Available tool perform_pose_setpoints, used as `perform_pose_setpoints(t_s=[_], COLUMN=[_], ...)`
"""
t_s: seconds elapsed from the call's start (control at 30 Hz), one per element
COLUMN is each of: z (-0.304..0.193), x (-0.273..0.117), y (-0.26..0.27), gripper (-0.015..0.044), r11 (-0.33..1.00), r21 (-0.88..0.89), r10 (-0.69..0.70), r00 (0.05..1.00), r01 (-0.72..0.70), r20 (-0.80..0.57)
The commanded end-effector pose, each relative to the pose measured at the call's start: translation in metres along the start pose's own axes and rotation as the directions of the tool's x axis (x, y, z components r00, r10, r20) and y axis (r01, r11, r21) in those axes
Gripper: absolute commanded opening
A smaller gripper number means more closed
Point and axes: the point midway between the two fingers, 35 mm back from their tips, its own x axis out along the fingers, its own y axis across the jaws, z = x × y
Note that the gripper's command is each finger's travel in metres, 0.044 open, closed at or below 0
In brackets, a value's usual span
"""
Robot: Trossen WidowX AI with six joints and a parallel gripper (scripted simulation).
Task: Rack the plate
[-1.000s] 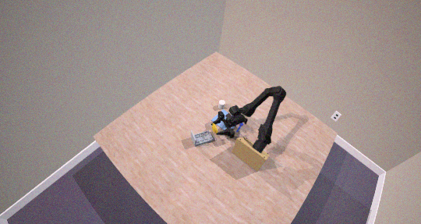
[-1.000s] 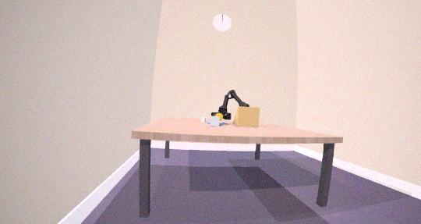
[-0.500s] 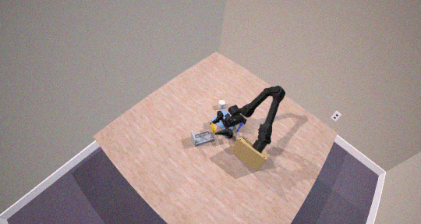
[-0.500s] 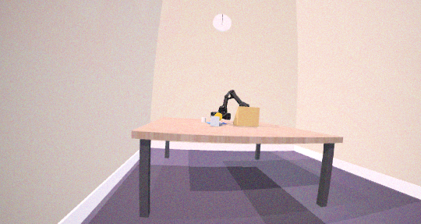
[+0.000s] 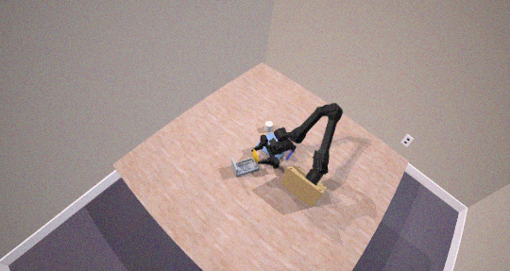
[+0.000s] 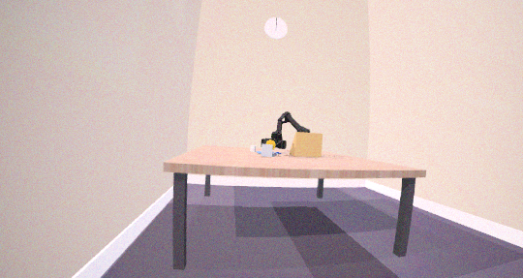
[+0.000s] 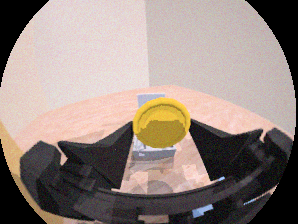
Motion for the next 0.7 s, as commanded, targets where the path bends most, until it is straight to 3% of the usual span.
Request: perform_pose_setpoints(t_s=[0.0,0.67], z=[0.001,0.003], x=[0.010,0.030], y=[0.004,0.009], gripper=[0.0000,0.0000], r11=[1.000,1.000], r21=[0.003,-0.010], r10=[0.006,-0.006], r00=[1.000,1.000], r01=[-0.006,0.006], r20=[0.001,0.003])
